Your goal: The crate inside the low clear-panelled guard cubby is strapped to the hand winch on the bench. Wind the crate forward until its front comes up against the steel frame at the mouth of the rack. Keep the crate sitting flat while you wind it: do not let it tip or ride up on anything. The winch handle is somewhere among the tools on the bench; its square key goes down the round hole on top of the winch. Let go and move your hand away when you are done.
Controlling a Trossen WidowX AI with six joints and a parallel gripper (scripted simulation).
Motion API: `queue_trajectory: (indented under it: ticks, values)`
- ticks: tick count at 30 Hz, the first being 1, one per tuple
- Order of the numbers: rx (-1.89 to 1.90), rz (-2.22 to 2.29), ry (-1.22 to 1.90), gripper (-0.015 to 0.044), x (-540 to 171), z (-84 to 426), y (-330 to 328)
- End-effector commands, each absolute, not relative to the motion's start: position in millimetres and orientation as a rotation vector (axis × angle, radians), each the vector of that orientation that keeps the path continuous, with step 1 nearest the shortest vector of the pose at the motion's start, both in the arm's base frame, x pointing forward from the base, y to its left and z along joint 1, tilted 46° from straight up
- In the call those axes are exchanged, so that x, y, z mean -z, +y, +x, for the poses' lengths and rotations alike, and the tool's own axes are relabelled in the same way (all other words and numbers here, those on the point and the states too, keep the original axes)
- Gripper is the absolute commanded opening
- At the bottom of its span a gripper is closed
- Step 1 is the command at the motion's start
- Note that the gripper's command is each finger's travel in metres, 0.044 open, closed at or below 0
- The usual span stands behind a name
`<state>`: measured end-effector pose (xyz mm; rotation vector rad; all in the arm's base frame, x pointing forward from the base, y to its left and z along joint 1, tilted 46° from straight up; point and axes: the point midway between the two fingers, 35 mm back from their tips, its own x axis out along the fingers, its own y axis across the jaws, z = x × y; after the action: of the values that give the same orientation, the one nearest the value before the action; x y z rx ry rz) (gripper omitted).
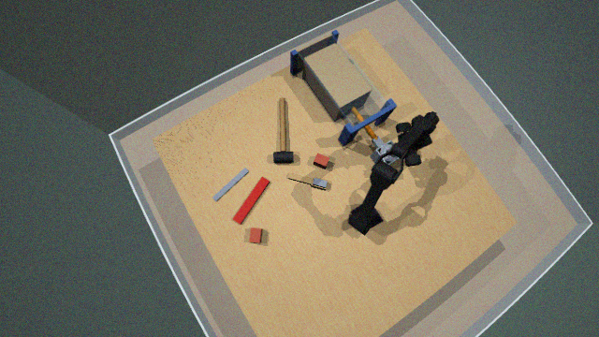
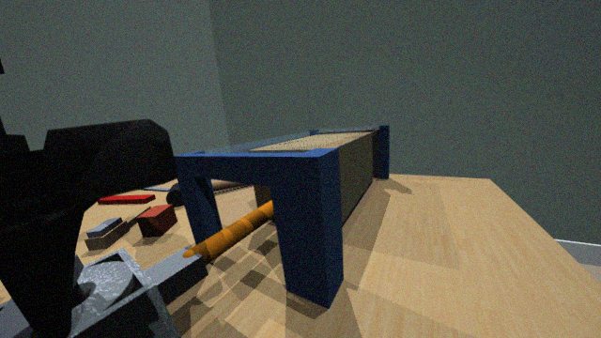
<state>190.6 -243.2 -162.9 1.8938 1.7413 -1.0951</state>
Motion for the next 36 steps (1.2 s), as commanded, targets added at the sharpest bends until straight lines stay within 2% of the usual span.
queue_trajectory:
  ticks: [1,9,11,36]
  values:
    - [1.095,1.894,1.741,0.0105,162.9,190.5,-243.3]
    - [1.095,1.894,1.741,0.0052,162.9,190.5,-243.3]
    - [1.095,1.894,1.741,0.0000,162.9,190.5,-243.3]
    - [1.182,1.793,1.683,0.0000,154.2,192.8,-242.4]
